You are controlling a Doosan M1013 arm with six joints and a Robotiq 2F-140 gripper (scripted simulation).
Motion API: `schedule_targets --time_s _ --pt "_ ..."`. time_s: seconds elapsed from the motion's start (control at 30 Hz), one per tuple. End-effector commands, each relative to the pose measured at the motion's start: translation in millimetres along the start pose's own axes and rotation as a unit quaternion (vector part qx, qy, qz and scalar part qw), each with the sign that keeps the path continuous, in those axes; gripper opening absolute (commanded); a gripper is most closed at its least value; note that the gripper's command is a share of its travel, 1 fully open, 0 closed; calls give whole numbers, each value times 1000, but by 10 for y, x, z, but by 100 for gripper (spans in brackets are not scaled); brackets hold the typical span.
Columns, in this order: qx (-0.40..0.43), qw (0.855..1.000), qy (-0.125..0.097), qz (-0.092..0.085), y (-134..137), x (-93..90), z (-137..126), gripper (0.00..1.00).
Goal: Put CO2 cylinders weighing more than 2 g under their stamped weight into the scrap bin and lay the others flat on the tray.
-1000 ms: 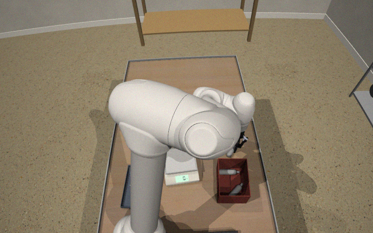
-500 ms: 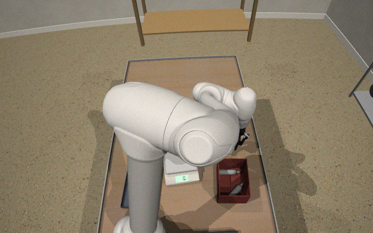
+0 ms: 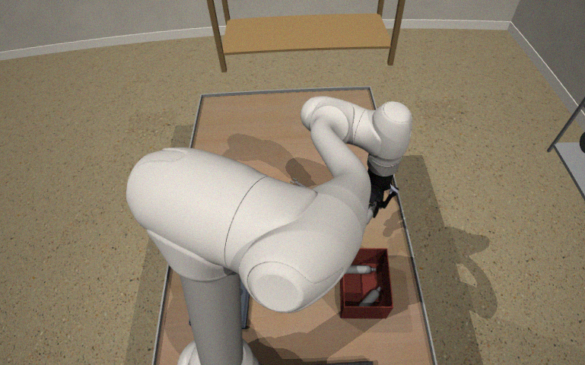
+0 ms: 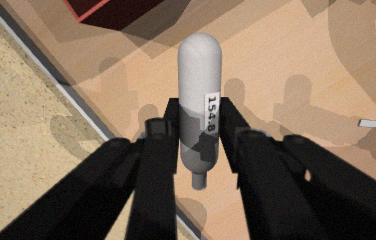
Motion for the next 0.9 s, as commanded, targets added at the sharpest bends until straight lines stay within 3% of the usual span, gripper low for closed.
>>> schedule_targets --time_s 0.0,0.5,0.6,0.7,0.87 --pt "0 1000 -1 0 0 125 -7 10" --pt "-7 1000 -1 0 53 162 12 10" --pt "-45 999 -1 0 334 171 121 10" --pt "-120 993 0 0 855 184 371 10" --pt "-260 965 0 -2 1401 180 770 10"
Point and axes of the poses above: the point where the finger pads meet when closed, its own x axis back along the fingers, its own y axis across the jaws, z = x × y, the point moved 6 cm from there along x, back along the fingers, and after that the axes turned 13 degrees about x, right-handed, at the moved point
